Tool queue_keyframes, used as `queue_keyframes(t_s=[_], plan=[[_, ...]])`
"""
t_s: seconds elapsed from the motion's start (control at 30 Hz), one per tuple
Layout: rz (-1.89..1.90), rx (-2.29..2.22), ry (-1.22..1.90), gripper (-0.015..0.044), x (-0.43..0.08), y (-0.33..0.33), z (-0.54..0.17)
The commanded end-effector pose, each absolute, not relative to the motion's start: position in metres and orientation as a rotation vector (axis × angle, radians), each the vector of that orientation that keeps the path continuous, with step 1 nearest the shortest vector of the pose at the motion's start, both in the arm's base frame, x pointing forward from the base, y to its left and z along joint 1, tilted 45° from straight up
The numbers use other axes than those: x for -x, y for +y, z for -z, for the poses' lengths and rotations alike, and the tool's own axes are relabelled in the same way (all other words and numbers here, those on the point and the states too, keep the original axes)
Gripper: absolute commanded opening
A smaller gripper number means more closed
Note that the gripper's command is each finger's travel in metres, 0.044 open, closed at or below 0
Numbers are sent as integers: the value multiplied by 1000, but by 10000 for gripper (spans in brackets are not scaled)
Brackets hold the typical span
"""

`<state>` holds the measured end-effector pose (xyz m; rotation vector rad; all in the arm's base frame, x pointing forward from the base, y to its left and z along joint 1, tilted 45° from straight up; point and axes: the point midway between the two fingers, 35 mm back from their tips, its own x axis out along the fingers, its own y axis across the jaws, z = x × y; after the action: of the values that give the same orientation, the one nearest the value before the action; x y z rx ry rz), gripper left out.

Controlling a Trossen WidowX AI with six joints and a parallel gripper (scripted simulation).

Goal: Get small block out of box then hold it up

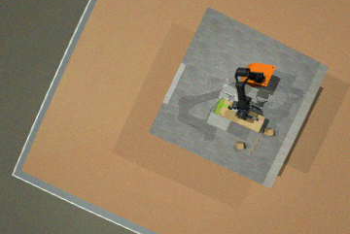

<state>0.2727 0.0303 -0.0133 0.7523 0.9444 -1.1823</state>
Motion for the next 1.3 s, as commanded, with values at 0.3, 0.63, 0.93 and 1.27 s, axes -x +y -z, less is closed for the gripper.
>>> queue_keyframes(t_s=[0.3,0.63,0.93,1.27], plan=[[1182,-755,951,400,-271,29,13],[1182,-755,951,400,-270,32,17],[1182,-755,951,400,-269,39,23],[1182,-755,952,400,-267,46,30]])
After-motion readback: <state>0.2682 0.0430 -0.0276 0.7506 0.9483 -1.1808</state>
